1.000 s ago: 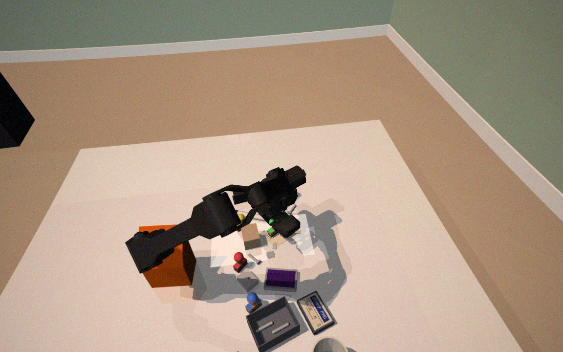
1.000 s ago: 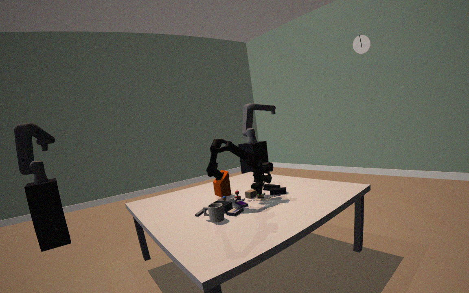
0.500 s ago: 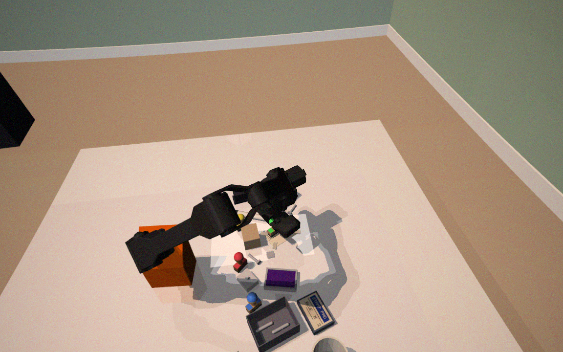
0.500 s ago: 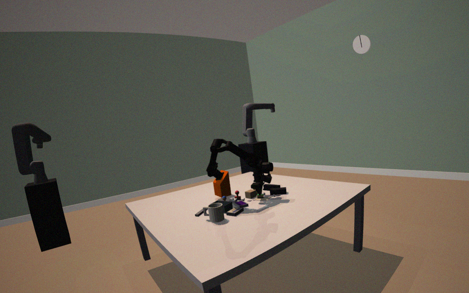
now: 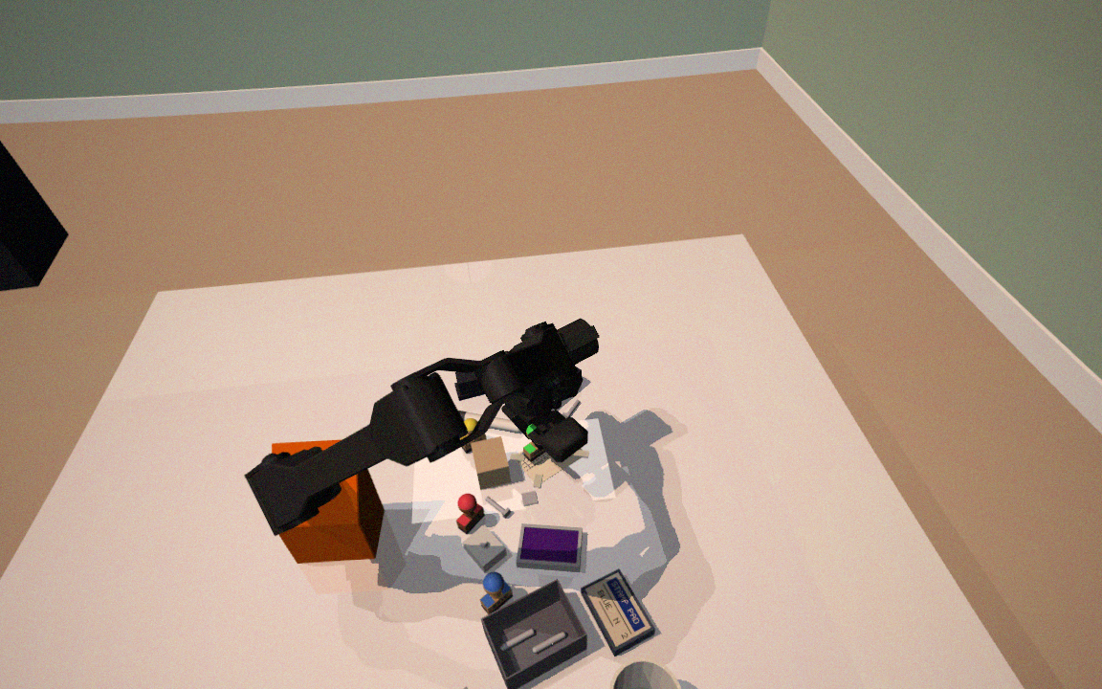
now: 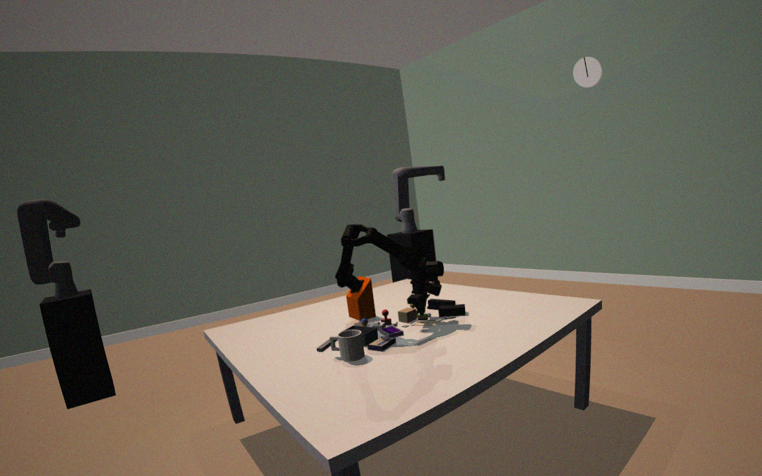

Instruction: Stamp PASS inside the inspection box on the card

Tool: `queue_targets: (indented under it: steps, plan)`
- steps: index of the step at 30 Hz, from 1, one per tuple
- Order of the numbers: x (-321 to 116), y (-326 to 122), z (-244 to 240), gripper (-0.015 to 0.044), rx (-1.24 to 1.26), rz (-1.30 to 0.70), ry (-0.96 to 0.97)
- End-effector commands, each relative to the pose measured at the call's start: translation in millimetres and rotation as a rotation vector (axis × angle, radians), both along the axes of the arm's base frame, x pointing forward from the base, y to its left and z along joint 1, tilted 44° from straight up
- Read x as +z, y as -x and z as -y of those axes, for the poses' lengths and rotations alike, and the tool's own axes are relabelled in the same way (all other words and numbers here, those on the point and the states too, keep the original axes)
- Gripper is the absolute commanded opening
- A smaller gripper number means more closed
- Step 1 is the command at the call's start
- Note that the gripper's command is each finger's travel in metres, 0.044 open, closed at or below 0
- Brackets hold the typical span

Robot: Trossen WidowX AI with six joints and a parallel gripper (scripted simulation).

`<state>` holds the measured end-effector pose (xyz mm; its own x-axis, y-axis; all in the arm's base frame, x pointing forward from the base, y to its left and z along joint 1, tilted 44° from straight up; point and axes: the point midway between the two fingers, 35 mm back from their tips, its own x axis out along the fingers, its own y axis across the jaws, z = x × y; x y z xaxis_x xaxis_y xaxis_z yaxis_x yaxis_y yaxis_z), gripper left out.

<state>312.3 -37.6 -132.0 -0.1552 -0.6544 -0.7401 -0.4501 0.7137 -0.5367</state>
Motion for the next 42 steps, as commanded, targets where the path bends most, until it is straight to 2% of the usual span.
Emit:
queue_targets:
  steps: [1, 35, 42]
  plan:
    - [4, -2, -5, 0.0, -0.002, 0.002, -0.004]
    - [43, -10, -41, 0.0, -0.003, 0.002, -0.006]
    - [67, -33, -11, 0.0, -0.002, 0.004, -0.009]
